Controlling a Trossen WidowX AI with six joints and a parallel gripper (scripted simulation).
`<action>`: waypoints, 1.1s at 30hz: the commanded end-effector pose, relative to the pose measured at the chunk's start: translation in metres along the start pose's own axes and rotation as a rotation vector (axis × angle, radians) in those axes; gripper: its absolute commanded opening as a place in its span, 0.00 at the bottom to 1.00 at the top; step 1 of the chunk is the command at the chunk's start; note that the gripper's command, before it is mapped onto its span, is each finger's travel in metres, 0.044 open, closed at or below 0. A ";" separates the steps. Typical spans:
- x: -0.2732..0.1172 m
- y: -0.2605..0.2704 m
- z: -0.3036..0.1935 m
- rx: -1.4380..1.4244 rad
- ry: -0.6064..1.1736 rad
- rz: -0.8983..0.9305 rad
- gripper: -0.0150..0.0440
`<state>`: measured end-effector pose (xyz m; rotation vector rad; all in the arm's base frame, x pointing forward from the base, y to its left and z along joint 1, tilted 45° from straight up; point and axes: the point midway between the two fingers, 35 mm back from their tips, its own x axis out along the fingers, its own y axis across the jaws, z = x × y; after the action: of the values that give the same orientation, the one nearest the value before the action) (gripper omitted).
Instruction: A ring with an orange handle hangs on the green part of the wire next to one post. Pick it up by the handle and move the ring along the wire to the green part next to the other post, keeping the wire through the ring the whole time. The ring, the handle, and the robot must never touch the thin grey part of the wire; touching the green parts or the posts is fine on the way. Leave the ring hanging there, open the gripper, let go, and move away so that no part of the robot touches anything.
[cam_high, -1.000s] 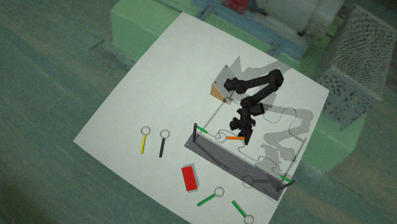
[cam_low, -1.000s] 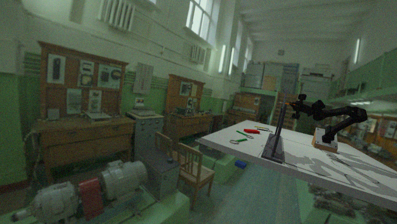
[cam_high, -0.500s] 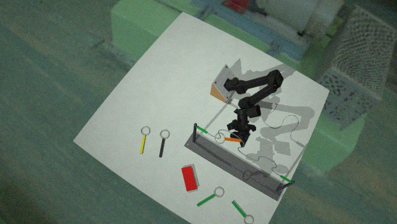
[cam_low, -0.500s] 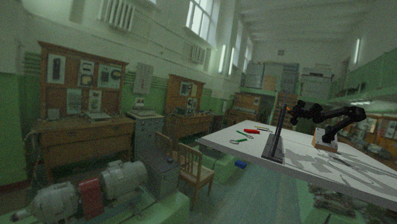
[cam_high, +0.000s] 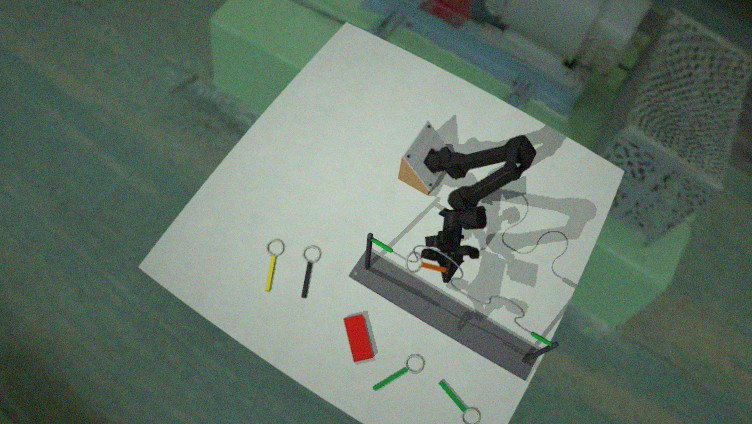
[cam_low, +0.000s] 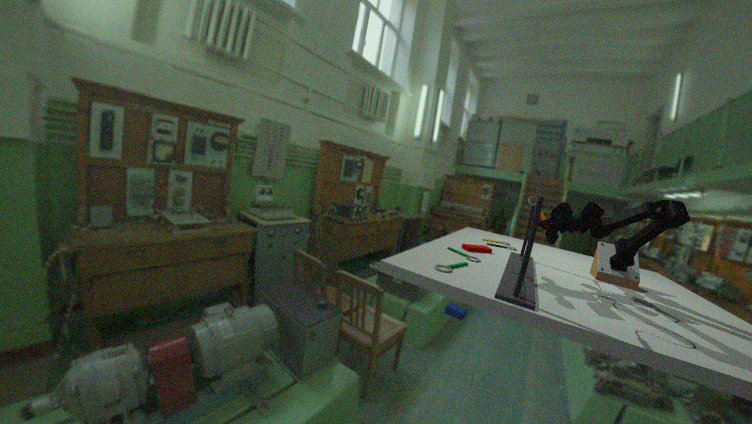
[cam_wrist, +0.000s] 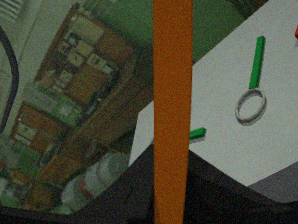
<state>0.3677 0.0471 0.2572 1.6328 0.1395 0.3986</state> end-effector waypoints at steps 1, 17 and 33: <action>-0.002 -0.018 0.001 -0.086 -0.002 -0.046 0.00; -0.016 -0.071 0.015 -0.404 0.040 -0.190 0.00; -0.033 -0.110 0.041 -0.659 0.074 -0.305 0.00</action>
<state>0.3681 0.0149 0.1490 0.9710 0.2652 0.2451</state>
